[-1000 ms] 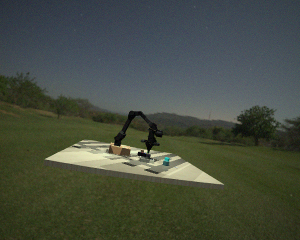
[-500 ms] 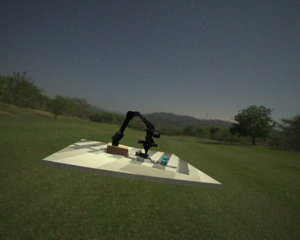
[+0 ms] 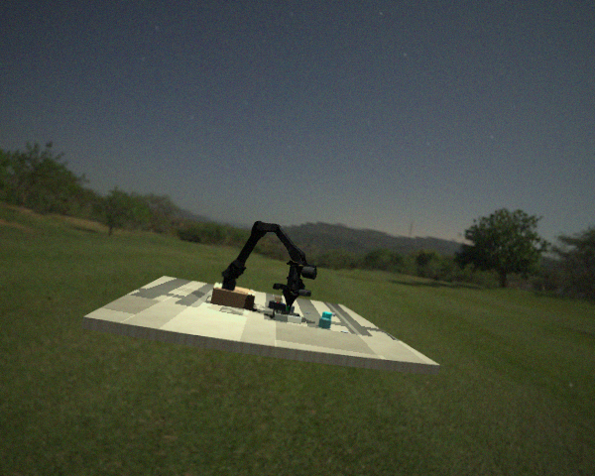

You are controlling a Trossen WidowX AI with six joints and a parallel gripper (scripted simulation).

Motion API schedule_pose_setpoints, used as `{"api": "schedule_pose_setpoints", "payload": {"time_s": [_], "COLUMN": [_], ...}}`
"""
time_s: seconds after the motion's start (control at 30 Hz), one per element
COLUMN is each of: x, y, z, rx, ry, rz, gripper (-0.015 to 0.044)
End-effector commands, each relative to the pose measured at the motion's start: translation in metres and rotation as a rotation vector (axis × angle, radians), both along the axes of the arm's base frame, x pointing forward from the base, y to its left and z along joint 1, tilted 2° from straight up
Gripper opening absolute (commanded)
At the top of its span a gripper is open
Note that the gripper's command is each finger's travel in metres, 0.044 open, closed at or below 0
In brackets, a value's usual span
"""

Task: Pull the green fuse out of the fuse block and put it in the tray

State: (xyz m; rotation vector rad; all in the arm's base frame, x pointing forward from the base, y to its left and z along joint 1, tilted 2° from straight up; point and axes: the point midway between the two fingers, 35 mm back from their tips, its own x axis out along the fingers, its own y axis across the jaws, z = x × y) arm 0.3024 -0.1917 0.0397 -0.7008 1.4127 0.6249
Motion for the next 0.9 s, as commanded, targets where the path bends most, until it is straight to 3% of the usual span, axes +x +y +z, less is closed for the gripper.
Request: {"api": "schedule_pose_setpoints", "payload": {"time_s": [0.0, 0.07, 0.5, 0.6, 0.87], "x": [-0.001, -0.001, 0.0, -0.003, -0.003], "y": [0.002, 0.002, 0.0, 0.002, 0.002], "z": [-0.007, -0.008, -0.001, 0.029, 0.032], "rx": [0.007, 0.007, 0.001, 0.006, 0.007], "ry": [0.002, 0.002, 0.001, 0.002, 0.002], "rz": [0.004, 0.004, 0.001, 0.003, 0.004], "gripper": [0.0, 0.0, 0.033, 0.033, 0.033]}}
